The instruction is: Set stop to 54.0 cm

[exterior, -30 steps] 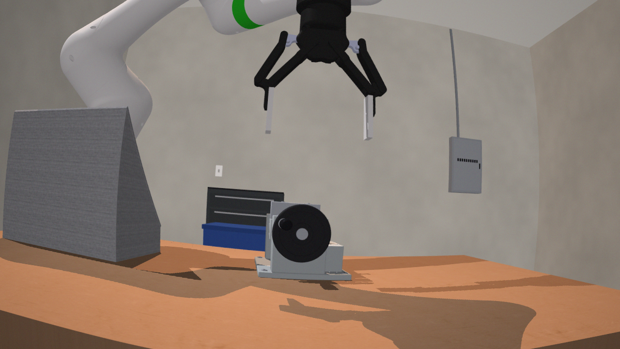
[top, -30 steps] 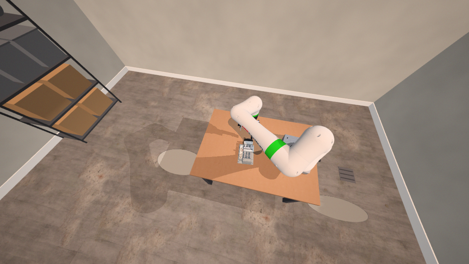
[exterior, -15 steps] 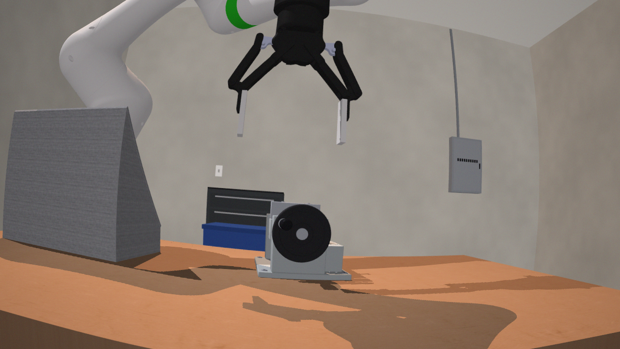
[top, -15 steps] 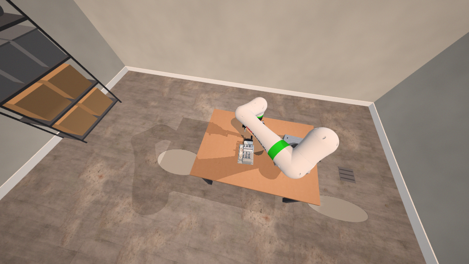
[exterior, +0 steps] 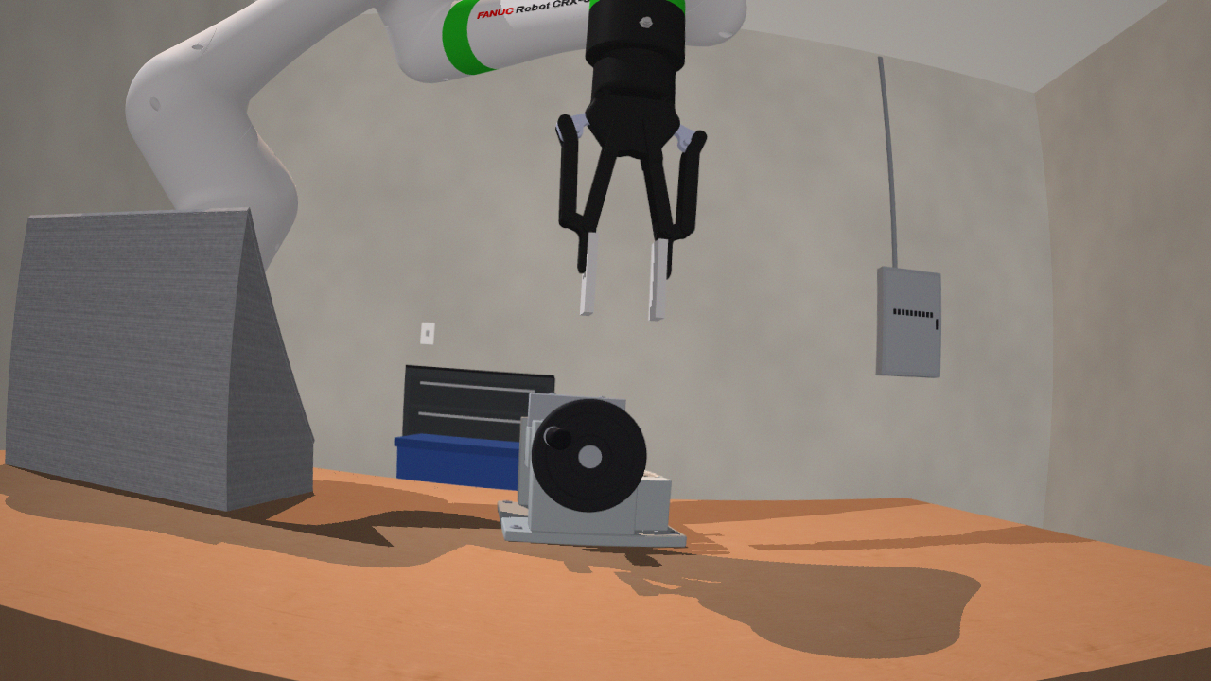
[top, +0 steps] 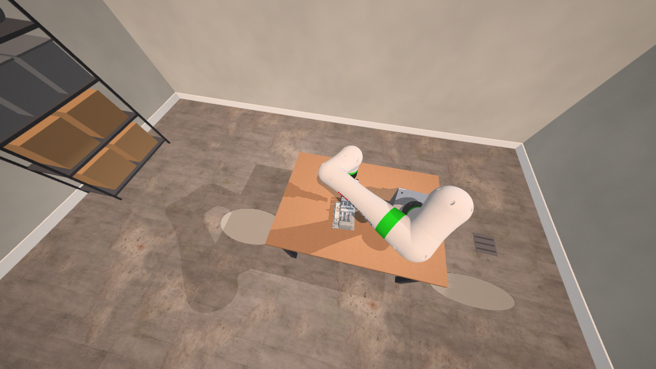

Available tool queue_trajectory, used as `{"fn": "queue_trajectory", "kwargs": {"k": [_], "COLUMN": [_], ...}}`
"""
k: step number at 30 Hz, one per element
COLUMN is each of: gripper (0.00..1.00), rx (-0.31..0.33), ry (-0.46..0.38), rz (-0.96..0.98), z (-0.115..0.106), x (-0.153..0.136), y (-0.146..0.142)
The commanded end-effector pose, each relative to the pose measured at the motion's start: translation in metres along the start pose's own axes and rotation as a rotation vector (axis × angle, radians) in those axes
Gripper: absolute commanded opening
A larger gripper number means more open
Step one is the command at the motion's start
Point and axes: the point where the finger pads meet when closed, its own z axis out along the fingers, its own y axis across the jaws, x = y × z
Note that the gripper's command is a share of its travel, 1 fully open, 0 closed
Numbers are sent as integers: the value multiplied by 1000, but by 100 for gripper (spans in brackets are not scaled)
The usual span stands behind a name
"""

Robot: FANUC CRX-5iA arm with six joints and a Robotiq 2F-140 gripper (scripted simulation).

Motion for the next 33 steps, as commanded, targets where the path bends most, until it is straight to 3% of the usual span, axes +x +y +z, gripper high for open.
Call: {"fn": "queue_trajectory", "kwargs": {"k": [1, 4, 9, 15, 33], "gripper": [33, 33, 33, 33, 33], "rx": [-2, -2, -2, -2, -2], "ry": [4, 4, 4, 4, 4], "rz": [3, 3, 3, 3, 3], "z": [0, 0, 2, 33, 33], "x": [-23, -43, -47, -47, -47], "y": [-21, -38, -41, -41, -41]}}
